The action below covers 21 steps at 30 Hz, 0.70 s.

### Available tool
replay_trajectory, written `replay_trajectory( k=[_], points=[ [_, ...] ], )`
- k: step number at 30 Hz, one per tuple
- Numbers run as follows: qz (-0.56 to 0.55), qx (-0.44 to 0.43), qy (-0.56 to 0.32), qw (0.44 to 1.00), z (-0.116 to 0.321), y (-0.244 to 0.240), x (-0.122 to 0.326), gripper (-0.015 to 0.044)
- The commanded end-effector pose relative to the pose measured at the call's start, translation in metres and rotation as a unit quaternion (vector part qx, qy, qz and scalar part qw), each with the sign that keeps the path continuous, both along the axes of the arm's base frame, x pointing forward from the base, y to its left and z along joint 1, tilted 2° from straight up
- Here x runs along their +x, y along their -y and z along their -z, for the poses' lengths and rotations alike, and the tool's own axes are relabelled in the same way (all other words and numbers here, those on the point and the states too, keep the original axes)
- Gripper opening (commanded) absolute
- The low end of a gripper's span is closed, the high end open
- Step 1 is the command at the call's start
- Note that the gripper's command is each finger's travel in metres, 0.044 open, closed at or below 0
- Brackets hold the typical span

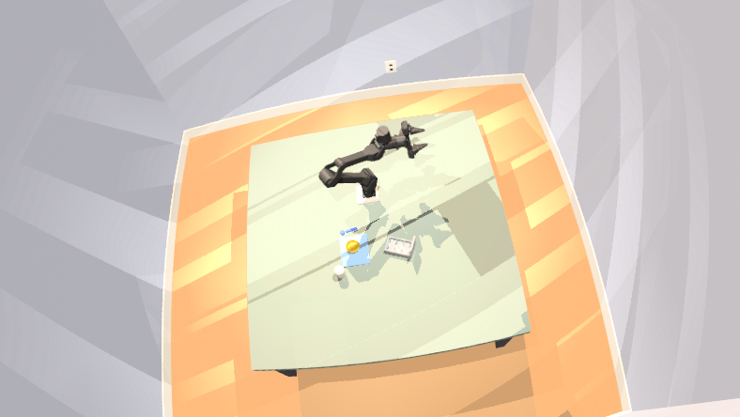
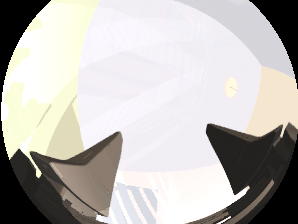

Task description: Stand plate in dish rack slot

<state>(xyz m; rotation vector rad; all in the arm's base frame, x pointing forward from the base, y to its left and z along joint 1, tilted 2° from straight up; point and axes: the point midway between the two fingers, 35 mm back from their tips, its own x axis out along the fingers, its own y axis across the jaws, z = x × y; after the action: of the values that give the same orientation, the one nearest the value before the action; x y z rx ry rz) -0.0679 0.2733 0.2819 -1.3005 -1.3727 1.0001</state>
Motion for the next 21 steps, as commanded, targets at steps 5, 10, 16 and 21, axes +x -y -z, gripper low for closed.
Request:
replay_trajectory(
  k=[5,10,16,21],
  points=[
    [0.025,-0.019,-0.01,0.999,0.002,-0.01,0.014,0.04],
    [0.061,-0.047,-0.026,0.997,0.004,-0.021,0.035,0.04],
    [0.107,-0.078,-0.051,0.99,0.008,-0.033,0.064,0.04],
    [0.146,-0.103,-0.075,0.981,0.012,-0.039,0.089,0.04]
  ],
)
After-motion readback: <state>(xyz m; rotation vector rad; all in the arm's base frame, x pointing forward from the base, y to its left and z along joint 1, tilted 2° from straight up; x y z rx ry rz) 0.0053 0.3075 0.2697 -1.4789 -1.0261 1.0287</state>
